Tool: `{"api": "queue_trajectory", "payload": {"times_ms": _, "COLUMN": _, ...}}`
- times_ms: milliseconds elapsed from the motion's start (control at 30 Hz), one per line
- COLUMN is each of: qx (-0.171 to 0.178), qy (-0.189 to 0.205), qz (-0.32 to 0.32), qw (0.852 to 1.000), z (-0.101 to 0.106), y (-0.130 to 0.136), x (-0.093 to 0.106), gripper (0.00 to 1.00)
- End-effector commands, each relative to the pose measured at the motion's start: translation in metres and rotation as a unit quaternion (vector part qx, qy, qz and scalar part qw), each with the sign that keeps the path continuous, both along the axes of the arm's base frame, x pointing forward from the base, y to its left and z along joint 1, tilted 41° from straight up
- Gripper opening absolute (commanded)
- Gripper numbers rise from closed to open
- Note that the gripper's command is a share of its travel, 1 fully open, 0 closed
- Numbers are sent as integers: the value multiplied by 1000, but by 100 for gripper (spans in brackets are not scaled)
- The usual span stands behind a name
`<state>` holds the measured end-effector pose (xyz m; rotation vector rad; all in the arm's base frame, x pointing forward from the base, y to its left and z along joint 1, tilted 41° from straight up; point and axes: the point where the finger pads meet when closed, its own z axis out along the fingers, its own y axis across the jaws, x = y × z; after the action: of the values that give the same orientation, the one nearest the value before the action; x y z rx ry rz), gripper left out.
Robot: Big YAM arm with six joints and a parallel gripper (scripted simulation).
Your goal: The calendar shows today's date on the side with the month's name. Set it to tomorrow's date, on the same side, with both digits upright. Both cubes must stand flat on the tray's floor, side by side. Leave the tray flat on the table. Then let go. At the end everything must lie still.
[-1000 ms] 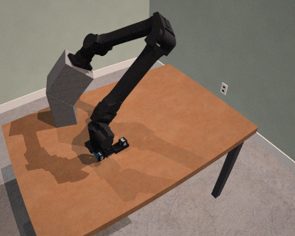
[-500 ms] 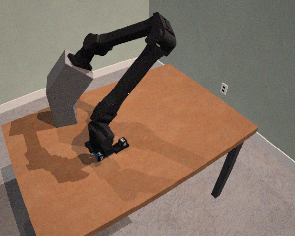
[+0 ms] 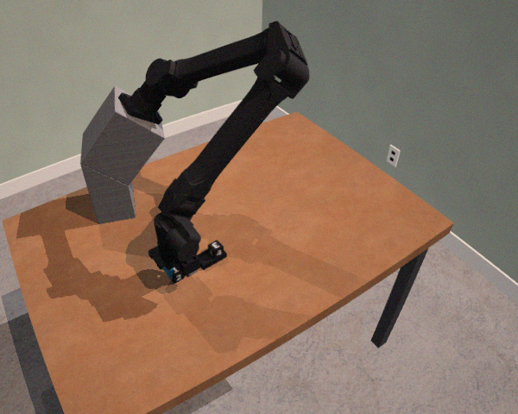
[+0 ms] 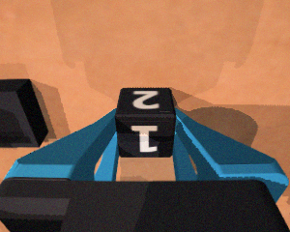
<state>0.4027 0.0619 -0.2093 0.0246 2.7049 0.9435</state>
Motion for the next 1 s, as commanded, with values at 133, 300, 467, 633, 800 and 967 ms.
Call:
{"api": "queue_trajectory", "payload": {"times_ms": 133, "qx": -2, "qy": -7, "qz": 4, "qw": 1000, "z": 0, "y": 5, "x": 4, "gripper": 27}}
{"api": "queue_trajectory", "payload": {"times_ms": 300, "qx": -2, "qy": -7, "qz": 4, "qw": 1000, "z": 0, "y": 5, "x": 4, "gripper": 27}}
{"api": "queue_trajectory", "payload": {"times_ms": 467, "qx": -2, "qy": -7, "qz": 4, "qw": 1000, "z": 0, "y": 5, "x": 4, "gripper": 27}}
{"api": "queue_trajectory", "payload": {"times_ms": 633, "qx": -2, "qy": -7, "qz": 4, "qw": 1000, "z": 0, "y": 5, "x": 4, "gripper": 27}}
{"api": "queue_trajectory", "payload": {"times_ms": 800, "qx": -2, "qy": -7, "qz": 4, "qw": 1000, "z": 0, "y": 5, "x": 4, "gripper": 31}}
{"api": "queue_trajectory", "payload": {"times_ms": 967, "qx": -2, "qy": -7, "qz": 4, "qw": 1000, "z": 0, "y": 5, "x": 4, "gripper": 35}}
